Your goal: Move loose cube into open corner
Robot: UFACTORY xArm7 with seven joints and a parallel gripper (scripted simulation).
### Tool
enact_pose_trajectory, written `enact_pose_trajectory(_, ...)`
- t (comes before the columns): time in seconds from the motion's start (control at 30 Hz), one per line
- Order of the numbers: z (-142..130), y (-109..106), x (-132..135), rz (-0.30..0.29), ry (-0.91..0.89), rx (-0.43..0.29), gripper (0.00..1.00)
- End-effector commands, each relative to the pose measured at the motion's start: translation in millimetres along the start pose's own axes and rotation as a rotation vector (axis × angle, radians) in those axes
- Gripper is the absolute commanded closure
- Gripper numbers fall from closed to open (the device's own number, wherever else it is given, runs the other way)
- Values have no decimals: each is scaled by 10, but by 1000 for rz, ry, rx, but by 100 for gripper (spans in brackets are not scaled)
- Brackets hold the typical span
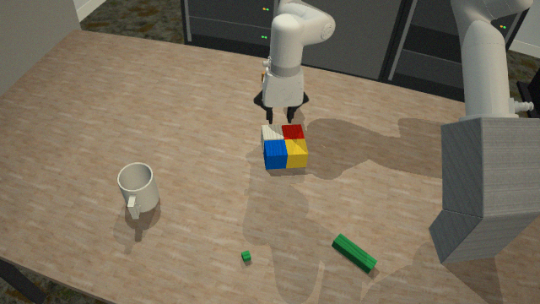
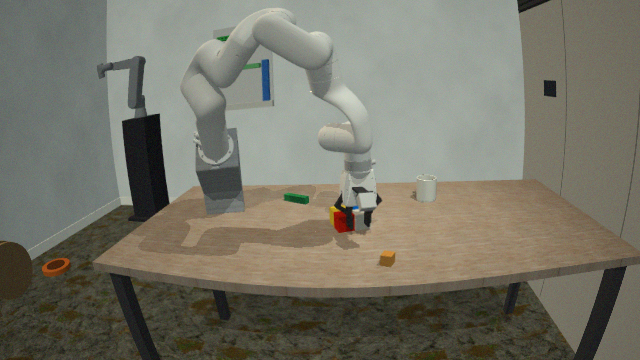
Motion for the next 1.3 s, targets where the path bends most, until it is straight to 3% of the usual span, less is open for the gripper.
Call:
enact_pose_trajectory(0.0,-7,80,-22,5,0,0,51)
enact_pose_trajectory(0.37,-7,179,-21,5,0,0,51)
enact_pose_trajectory(1.27,-12,182,-21,5,0,0,51)
Point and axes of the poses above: the point where the finger pads meet when closed, its own y axis out along the fingers, its own x axis across the jaws, z = x × y, the point moved 5 cm from there along -y, back along the fingers, and after that the axes turned 6 degrees about y, right-handed, at the moved point
